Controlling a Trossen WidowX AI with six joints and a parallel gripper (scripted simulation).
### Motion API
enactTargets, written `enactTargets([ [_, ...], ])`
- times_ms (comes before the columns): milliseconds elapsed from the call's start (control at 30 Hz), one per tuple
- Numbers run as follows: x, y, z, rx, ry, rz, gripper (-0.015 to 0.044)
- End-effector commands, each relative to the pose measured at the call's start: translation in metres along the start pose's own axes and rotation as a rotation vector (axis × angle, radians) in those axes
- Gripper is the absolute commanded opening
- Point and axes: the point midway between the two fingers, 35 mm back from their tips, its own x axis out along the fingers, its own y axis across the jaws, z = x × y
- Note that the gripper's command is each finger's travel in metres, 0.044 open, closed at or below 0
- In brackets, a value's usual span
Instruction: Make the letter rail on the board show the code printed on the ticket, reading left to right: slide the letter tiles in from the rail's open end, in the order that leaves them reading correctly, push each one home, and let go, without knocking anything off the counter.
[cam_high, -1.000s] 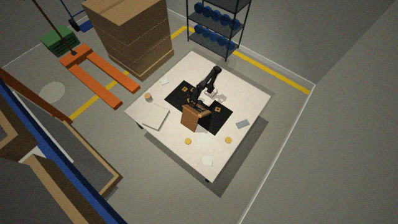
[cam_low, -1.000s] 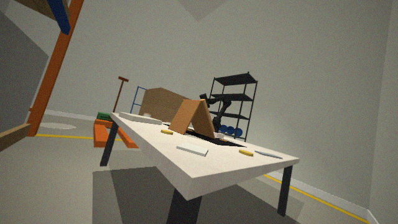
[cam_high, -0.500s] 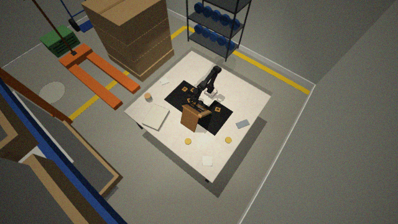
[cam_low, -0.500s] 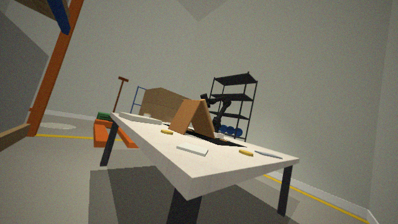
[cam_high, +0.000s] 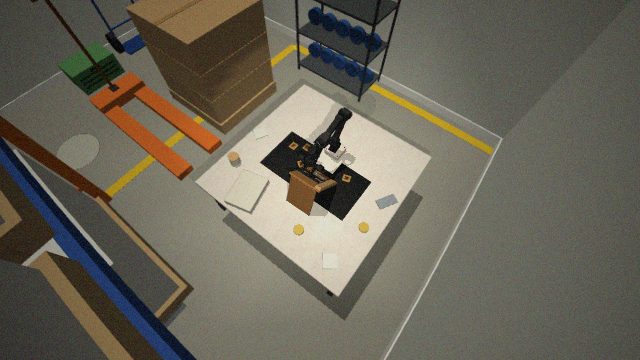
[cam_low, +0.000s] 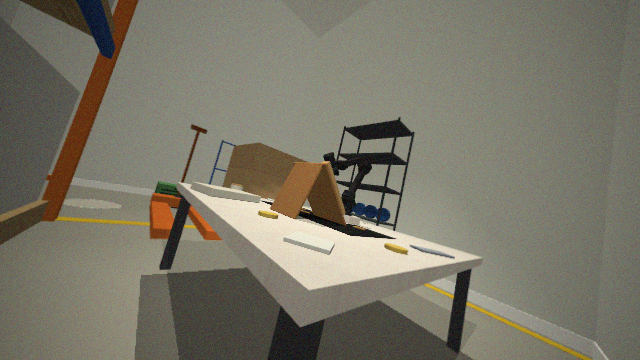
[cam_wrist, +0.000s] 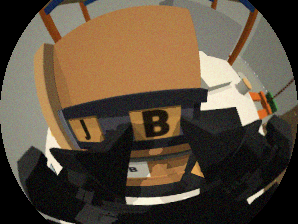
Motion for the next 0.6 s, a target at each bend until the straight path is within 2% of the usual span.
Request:
enactTargets([
  [0, -0.0001, 0.0020, -0.0006, 0.004, 0.002, -0.003, 0.0000],
  [567, -0.0005, 0.0109, 0.0002, 0.005, 0.002, -0.002, 0.0000],
])
